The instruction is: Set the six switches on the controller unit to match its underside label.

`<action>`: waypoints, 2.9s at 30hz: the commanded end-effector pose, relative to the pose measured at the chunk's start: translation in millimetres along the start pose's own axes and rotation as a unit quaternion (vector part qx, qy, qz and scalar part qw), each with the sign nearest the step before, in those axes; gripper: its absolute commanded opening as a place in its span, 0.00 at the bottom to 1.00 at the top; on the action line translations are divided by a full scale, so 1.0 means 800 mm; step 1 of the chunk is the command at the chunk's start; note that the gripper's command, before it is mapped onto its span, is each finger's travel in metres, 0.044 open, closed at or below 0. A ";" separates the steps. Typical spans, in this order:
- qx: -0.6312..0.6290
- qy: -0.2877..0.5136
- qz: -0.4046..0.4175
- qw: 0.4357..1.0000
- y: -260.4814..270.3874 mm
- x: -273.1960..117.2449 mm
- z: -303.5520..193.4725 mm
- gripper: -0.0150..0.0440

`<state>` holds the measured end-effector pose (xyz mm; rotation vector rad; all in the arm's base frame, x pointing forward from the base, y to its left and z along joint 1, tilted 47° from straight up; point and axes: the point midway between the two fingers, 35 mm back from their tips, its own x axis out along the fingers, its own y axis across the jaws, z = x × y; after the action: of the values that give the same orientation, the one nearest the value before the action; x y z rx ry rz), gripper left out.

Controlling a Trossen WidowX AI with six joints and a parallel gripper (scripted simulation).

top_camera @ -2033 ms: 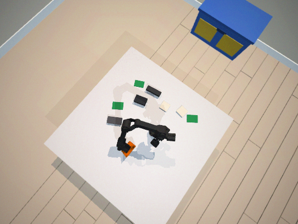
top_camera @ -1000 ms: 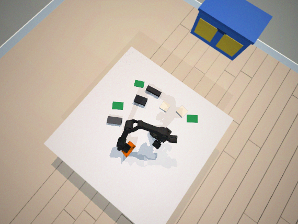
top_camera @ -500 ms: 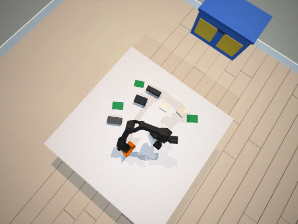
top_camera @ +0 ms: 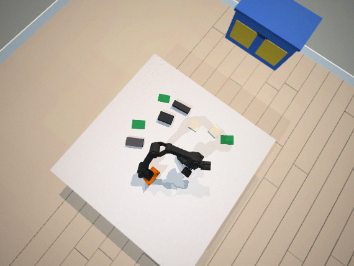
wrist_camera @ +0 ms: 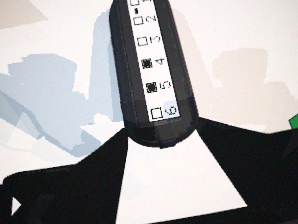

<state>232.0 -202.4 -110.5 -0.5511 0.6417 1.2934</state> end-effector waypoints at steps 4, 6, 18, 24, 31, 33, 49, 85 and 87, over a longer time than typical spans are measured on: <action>0.001 -0.009 0.007 1.000 0.002 0.013 -0.001 0.83; 0.001 -0.009 0.007 1.000 0.002 0.015 -0.002 0.83; 0.001 -0.009 0.007 1.000 0.002 0.025 -0.008 0.83; 0.001 -0.009 0.007 1.000 0.002 0.031 -0.010 0.83; 0.001 -0.009 0.007 1.000 0.002 0.037 -0.013 0.83; 0.001 -0.009 0.007 1.000 0.002 0.039 -0.014 0.83; 0.001 -0.009 0.007 1.000 0.002 0.054 -0.019 0.83; -0.001 -0.008 0.006 1.000 0.002 0.082 -0.025 0.83; -0.002 -0.006 0.006 1.000 0.002 0.081 -0.025 0.83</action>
<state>237.9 -171.9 -170.6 -0.5459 0.6351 1.3098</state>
